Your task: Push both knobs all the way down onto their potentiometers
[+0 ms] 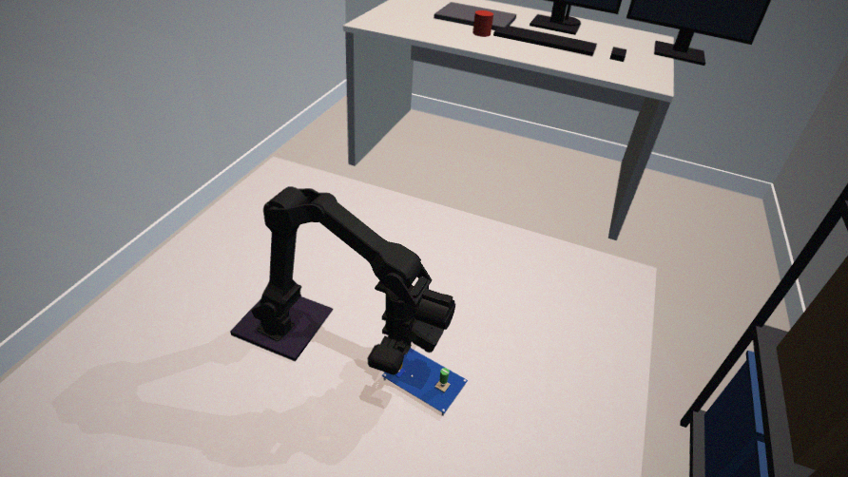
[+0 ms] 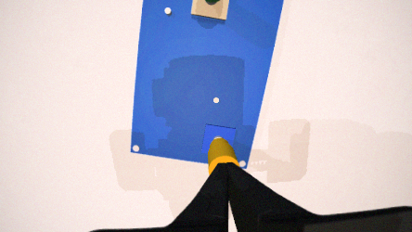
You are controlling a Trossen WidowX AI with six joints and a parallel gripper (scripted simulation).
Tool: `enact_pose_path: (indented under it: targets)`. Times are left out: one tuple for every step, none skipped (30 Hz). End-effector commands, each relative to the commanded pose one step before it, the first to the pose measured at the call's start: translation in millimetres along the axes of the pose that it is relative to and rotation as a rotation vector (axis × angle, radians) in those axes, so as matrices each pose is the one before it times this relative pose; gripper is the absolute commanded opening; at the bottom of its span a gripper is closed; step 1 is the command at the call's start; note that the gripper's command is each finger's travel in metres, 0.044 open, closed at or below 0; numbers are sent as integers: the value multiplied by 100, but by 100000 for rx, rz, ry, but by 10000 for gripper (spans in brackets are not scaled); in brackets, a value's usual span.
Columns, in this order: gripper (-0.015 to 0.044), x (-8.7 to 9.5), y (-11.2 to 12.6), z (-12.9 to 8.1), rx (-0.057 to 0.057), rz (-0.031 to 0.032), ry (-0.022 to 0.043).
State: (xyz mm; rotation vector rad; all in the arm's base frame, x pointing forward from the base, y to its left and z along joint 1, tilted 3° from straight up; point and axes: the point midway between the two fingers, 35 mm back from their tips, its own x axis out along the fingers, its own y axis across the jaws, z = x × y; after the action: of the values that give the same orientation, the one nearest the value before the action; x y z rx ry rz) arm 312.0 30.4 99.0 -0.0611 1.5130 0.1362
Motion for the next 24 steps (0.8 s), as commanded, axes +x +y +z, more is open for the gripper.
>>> enact_pose_path:
  targets:
    - [0, 1122, 59, 66, -77, 326, 1395]
    - [0, 41, 0, 0, 0, 0, 0]
    - [0, 60, 0, 0, 0, 0, 0]
    - [0, 86, 0, 0, 0, 0, 0]
    - [0, 79, 0, 0, 0, 0, 0]
    - [0, 27, 0, 0, 0, 0, 0]
    - [0, 0, 0, 0, 0, 0, 0]
    - [0, 0, 0, 0, 0, 0, 0]
    - [0, 0, 0, 0, 0, 0, 0]
    - [0, 0, 0, 0, 0, 0, 0]
    - [0, 0, 0, 0, 0, 0, 0]
    - [0, 0, 0, 0, 0, 0, 0]
    - [0, 0, 0, 0, 0, 0, 0]
    - [0, 0, 0, 0, 0, 0, 0]
    - [0, 0, 0, 0, 0, 0, 0]
    - [0, 19, 0, 0, 0, 0, 0]
    - [0, 39, 0, 0, 0, 0, 0]
    - [0, 66, 0, 0, 0, 0, 0]
    - [0, 55, 0, 0, 0, 0, 0]
    - [0, 38, 0, 0, 0, 0, 0]
    - [0, 14, 0, 0, 0, 0, 0]
    - [0, 0, 0, 0, 0, 0, 0]
    - [0, 0, 0, 0, 0, 0, 0]
    - [0, 0, 0, 0, 0, 0, 0]
